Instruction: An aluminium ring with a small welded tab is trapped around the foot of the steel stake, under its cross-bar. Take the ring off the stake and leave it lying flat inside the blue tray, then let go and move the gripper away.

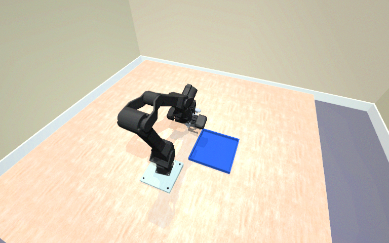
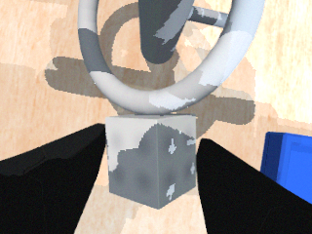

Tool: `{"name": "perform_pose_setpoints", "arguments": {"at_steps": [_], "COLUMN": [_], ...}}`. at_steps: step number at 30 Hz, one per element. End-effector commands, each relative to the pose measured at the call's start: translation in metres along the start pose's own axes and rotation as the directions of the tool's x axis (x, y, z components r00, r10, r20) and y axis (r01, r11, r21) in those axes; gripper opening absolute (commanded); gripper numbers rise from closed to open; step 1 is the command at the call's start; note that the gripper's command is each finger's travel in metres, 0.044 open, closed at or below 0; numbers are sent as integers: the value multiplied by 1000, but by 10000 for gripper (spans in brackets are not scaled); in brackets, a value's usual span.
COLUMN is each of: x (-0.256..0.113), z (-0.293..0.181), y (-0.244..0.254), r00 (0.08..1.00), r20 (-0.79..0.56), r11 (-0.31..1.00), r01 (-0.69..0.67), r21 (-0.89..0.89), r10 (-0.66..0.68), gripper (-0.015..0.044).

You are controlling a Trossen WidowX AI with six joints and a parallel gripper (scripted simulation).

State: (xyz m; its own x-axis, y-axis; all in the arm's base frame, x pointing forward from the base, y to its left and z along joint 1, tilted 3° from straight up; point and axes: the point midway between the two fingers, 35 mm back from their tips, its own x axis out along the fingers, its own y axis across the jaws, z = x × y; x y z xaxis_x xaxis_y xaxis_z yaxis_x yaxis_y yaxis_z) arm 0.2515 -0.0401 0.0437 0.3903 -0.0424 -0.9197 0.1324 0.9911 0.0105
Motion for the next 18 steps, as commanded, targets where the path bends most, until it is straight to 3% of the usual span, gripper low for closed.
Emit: {"name": "perform_pose_setpoints", "arguments": {"at_steps": [1,18], "x": [-3,-15], "z": [4,14], "y": [-2,-13], "r00": [999,970], "r20": [-43,-223], "r11": [1000,995], "r01": [-18,-88], "r21": [3,41], "r10": [18,95], "gripper": [0,0]}}
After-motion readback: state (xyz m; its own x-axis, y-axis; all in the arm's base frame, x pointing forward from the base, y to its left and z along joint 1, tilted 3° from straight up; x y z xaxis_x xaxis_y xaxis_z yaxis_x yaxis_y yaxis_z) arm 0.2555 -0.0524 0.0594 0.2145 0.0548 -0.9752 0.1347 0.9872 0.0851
